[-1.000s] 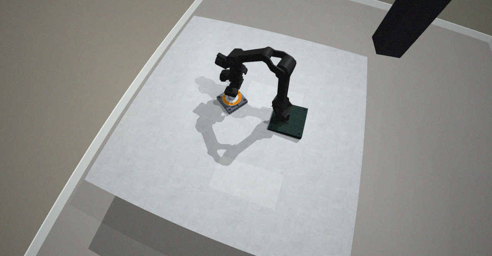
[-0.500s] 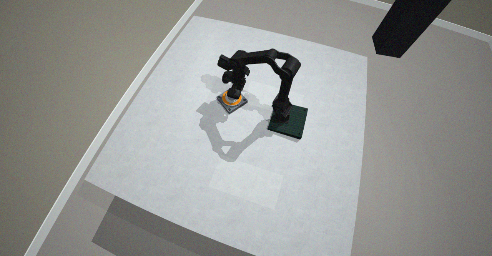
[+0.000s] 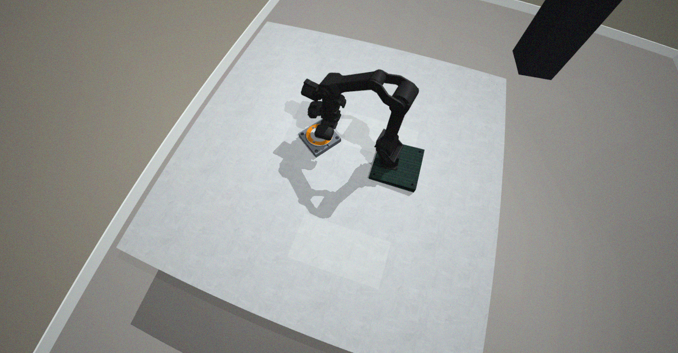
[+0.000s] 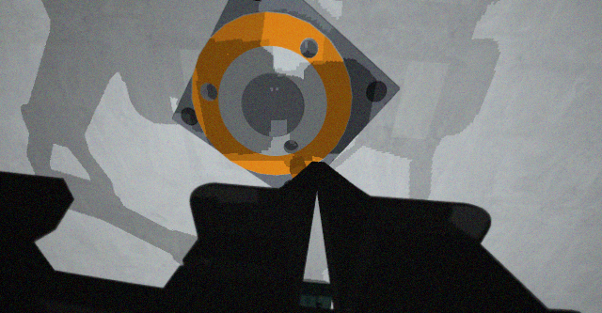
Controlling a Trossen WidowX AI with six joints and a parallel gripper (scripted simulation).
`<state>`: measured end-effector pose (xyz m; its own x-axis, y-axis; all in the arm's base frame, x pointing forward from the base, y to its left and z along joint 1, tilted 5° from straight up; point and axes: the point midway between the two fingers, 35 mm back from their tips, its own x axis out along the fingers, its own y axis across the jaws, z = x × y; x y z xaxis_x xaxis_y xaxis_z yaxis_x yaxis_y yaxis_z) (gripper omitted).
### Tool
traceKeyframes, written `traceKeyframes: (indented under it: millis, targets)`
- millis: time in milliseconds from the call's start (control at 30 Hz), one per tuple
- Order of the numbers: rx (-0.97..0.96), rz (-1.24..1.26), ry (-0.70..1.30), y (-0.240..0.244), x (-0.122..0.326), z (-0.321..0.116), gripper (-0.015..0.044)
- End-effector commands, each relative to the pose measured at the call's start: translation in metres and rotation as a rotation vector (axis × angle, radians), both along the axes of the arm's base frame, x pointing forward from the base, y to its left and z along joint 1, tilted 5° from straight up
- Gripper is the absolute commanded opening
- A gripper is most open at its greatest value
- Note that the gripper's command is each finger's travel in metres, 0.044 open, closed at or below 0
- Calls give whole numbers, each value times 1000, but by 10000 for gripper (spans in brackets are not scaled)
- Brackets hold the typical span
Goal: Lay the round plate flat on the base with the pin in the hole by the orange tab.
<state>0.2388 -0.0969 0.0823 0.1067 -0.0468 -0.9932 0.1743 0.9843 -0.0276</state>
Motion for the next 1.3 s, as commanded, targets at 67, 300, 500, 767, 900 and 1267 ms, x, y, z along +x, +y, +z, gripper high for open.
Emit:
traceKeyframes:
  millis: [67, 300, 500, 767, 900, 1267]
  targets:
    - [8, -3, 11, 9, -6, -3, 0]
    - [9, -3, 11, 16, -9, -2, 0]
    - [9, -3, 11, 24, -10, -1, 0]
    - [10, -3, 11, 33, -9, -1, 0]
    - [11, -3, 11, 38, -8, 0, 0]
    - [12, -3, 11, 44, -5, 0, 0]
